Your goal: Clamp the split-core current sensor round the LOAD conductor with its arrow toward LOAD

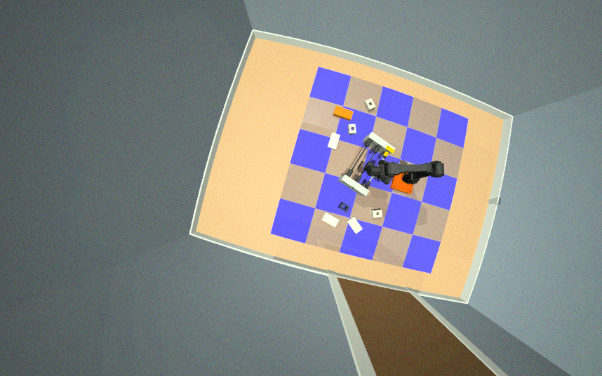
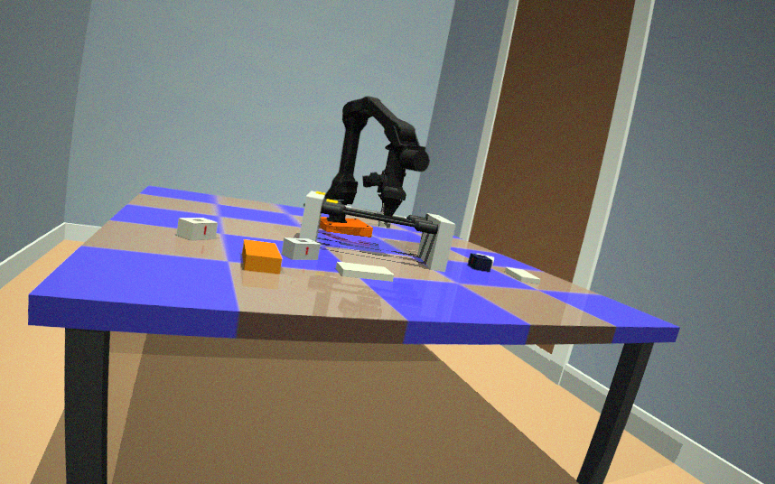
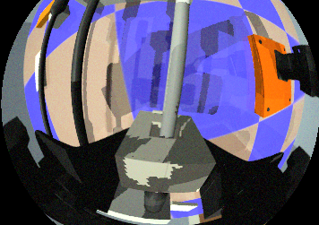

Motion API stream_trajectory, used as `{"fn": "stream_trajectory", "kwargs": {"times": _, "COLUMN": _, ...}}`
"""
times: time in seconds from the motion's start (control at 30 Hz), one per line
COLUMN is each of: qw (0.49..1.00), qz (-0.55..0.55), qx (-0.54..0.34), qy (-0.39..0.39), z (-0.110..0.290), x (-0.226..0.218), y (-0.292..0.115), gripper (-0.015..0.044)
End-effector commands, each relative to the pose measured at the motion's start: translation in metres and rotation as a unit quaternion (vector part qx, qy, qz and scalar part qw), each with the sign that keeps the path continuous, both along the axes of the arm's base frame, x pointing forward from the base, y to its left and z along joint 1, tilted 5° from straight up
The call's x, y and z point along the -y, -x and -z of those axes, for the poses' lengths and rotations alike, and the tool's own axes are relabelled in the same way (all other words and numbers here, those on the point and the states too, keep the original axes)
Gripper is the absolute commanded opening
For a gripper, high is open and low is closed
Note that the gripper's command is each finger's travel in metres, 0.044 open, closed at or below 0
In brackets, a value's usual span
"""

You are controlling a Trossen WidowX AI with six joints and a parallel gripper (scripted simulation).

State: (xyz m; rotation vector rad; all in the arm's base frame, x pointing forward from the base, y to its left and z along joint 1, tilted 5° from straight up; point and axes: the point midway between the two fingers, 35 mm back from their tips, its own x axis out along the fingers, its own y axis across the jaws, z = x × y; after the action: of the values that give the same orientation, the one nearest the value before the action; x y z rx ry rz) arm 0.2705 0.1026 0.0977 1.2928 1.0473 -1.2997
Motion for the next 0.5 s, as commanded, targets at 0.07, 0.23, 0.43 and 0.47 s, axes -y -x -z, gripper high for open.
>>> {"fn": "stream_trajectory", "kwargs": {"times": 0.07, "qw": 1.000, "qz": 0.000, "qx": 0.000, "qy": 0.000, "z": 0.0005, "x": 0.0000, "y": 0.0000, "gripper": 0.0000}}
{"fn": "stream_trajectory", "kwargs": {"times": 0.23, "qw": 1.000, "qz": 0.000, "qx": 0.000, "qy": 0.000, "z": 0.0005, "x": 0.0000, "y": 0.0000, "gripper": 0.0000}}
{"fn": "stream_trajectory", "kwargs": {"times": 0.43, "qw": 1.000, "qz": 0.000, "qx": 0.000, "qy": 0.000, "z": 0.0005, "x": 0.0000, "y": 0.0000, "gripper": 0.0131}}
{"fn": "stream_trajectory", "kwargs": {"times": 0.47, "qw": 1.000, "qz": 0.000, "qx": 0.000, "qy": 0.000, "z": 0.0005, "x": 0.0000, "y": 0.0000, "gripper": 0.0157}}
